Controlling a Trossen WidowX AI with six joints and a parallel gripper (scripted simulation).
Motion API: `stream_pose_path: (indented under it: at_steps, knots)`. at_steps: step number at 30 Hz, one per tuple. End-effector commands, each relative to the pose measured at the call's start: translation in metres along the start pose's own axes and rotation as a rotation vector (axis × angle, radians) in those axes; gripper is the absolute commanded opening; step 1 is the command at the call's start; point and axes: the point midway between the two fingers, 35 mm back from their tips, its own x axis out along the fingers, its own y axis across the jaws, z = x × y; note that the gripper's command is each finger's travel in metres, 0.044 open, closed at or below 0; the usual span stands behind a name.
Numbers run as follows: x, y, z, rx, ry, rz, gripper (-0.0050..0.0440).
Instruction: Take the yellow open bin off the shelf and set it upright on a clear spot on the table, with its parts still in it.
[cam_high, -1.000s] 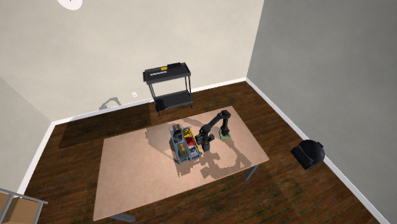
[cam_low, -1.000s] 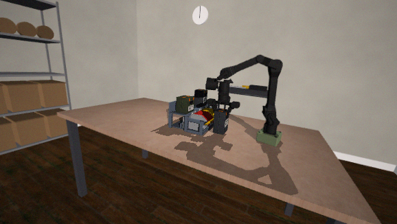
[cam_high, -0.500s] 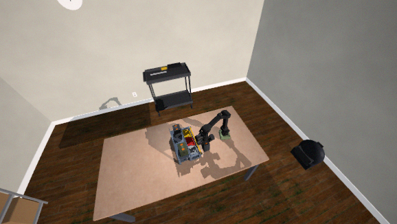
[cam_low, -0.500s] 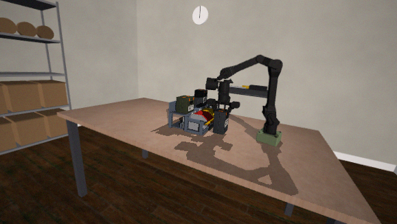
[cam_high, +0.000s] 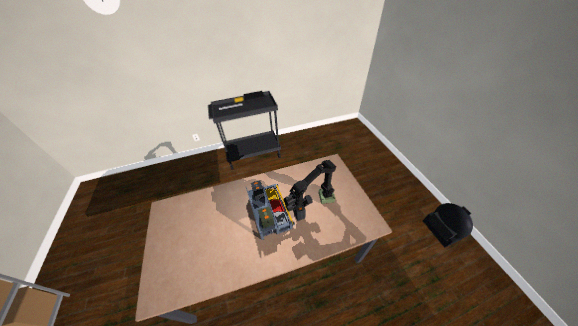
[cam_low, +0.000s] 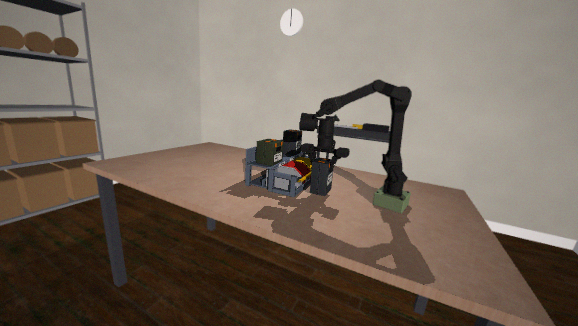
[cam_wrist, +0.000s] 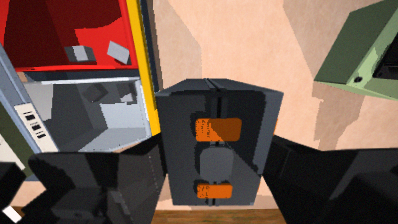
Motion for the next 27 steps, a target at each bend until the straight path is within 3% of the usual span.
stream_pose_path:
  at_steps: [1, 27]
  knots:
    - [-0.0099, 0.0035, -0.0011, -0.002, 0.009, 0.037, 0.0]
    - [-0.0151, 0.0038, -0.0012, -0.008, 0.013, 0.055, 0.0]
